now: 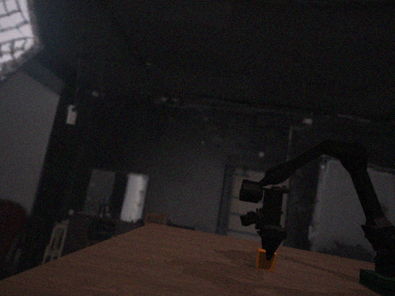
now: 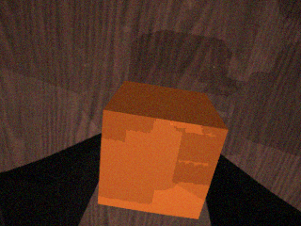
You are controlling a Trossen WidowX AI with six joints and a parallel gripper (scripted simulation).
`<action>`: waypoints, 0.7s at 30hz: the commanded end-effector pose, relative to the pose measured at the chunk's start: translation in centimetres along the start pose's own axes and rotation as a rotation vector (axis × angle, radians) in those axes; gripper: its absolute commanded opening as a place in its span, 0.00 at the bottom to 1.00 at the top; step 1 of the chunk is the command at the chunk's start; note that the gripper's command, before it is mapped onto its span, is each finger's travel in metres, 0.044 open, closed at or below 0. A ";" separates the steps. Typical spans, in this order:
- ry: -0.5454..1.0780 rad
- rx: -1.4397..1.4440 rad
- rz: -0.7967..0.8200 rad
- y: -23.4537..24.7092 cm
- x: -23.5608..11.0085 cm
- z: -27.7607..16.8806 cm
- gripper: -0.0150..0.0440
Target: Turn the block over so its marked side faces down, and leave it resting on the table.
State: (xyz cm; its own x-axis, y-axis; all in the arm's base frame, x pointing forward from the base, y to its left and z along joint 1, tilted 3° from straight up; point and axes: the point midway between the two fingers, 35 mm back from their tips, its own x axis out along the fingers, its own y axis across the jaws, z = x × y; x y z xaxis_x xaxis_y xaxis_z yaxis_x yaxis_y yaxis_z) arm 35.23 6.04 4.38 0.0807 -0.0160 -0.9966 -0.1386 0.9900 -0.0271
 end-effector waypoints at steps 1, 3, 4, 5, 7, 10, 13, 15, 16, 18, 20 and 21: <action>0.000 0.000 0.005 0.1 0.1 0.0 0.55; 0.000 0.000 0.005 0.1 0.1 0.0 0.53; 0.000 0.000 0.005 0.1 0.1 0.0 0.52; 0.000 0.000 0.005 0.1 0.1 0.0 0.51; 0.000 0.000 0.005 0.1 0.1 0.0 0.49; 0.000 0.000 0.005 0.1 0.1 0.0 0.45; 0.000 0.000 0.005 0.1 -0.1 0.0 0.38; 0.000 0.000 0.005 0.1 -1.1 0.0 0.30; 0.000 0.000 0.005 0.1 -1.8 0.0 0.25; 0.000 0.000 0.005 0.1 -2.8 0.0 0.25; 0.000 0.000 0.005 0.1 -2.9 0.0 0.25; 0.000 0.000 0.005 0.1 -2.9 0.0 0.25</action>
State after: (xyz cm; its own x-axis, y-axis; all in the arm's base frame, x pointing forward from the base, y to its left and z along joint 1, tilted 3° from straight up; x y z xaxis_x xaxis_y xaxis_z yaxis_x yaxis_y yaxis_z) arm 35.00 6.05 6.42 0.0749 -0.0168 -0.9970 -0.1401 0.9898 -0.0272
